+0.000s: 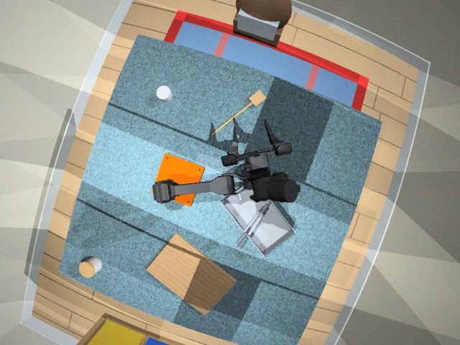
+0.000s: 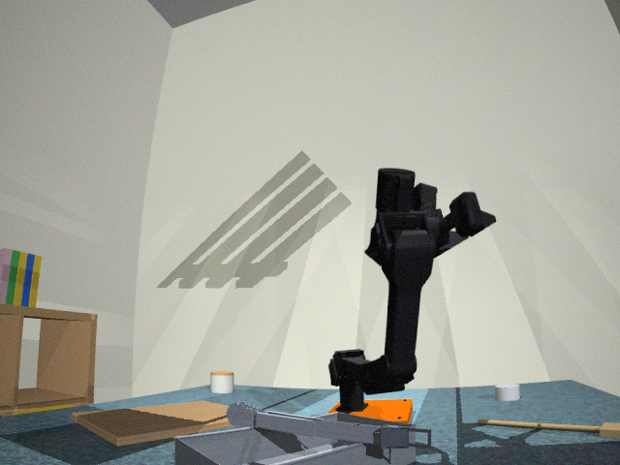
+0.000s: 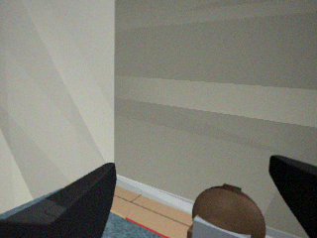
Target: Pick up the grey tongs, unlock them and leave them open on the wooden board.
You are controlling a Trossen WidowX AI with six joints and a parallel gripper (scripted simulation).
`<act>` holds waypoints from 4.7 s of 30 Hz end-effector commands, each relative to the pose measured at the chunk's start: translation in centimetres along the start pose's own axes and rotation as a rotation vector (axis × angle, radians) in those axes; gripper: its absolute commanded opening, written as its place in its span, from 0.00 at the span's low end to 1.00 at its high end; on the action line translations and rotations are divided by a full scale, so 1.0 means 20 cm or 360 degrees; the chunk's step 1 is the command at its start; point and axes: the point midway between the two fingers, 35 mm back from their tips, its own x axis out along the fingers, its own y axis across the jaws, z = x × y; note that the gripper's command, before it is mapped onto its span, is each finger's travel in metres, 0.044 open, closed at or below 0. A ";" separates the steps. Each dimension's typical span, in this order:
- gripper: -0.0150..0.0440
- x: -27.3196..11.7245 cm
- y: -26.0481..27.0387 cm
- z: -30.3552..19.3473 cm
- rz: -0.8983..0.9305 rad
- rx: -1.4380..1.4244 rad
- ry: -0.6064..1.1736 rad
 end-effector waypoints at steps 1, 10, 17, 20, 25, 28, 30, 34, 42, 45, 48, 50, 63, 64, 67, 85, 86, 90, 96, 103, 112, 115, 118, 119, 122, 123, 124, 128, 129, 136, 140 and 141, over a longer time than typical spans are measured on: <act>0.98 0.00 0.01 0.01 0.0005 -0.0007 -0.0004; 1.00 0.05 0.11 0.10 0.0129 -0.0007 -0.0066; 1.00 0.12 0.28 0.26 0.0318 -0.0106 -0.0165; 1.00 0.15 0.37 0.32 0.0407 -0.0149 -0.0195; 1.00 0.21 0.52 0.41 0.0571 -0.0208 -0.0258; 1.00 0.22 0.62 0.47 0.0666 -0.0270 -0.0295; 1.00 0.22 0.66 0.49 0.0712 -0.0303 -0.0326; 1.00 0.22 0.72 0.53 0.0788 -0.0265 -0.0367; 1.00 0.22 1.01 0.66 0.1088 -0.0415 -0.0501; 1.00 0.20 1.12 0.71 0.1213 -0.0461 -0.0562; 1.00 0.18 1.26 0.76 0.1368 -0.0509 -0.0630; 1.00 0.15 1.32 0.78 0.1443 -0.0542 -0.0671; 1.00 -0.12 1.75 0.87 0.2028 -0.0743 -0.0962; 1.00 -0.15 1.79 0.87 0.2071 -0.0778 -0.0989; 1.00 -0.27 1.91 0.89 0.2265 -0.0858 -0.1091; 1.00 -1.45 2.08 0.75 0.3406 -0.1415 -0.2054; 1.00 -1.50 2.06 0.73 0.3451 -0.1433 -0.2100; 1.00 -1.73 1.92 0.60 0.3632 -0.1572 -0.2366; 1.00 -2.01 1.61 0.37 0.3818 -0.1804 -0.2930; 1.00 -2.14 1.16 0.04 0.3913 -0.2036 -0.3592; 1.00 -2.07 0.68 -0.36 0.3742 -0.2270 -0.4401; 1.00 -2.00 0.52 -0.51 0.3582 -0.2343 -0.4762; 1.00 -1.88 0.36 -0.69 0.3285 -0.2451 -0.5199; 1.00 -1.83 0.31 -0.74 0.3174 -0.2482 -0.5334; 1.00 -1.70 0.20 -0.88 0.2846 -0.2556 -0.5668; 1.00 -1.65 0.17 -0.94 0.2692 -0.2581 -0.5806; 1.00 -1.60 0.14 -0.98 0.2552 -0.2600 -0.5920; 1.00 -1.56 0.12 -1.02 0.2432 -0.2614 -0.6012; 1.00 -1.56 0.12 -1.02 0.2432 -0.2614 -0.6012; 1.00 -1.58 0.13 -1.02 0.2431 -0.2613 -0.6011; 1.00 -1.58 0.13 -1.03 0.2431 -0.2613 -0.6011; 1.00 -1.58 0.13 -1.04 0.2431 -0.2613 -0.6011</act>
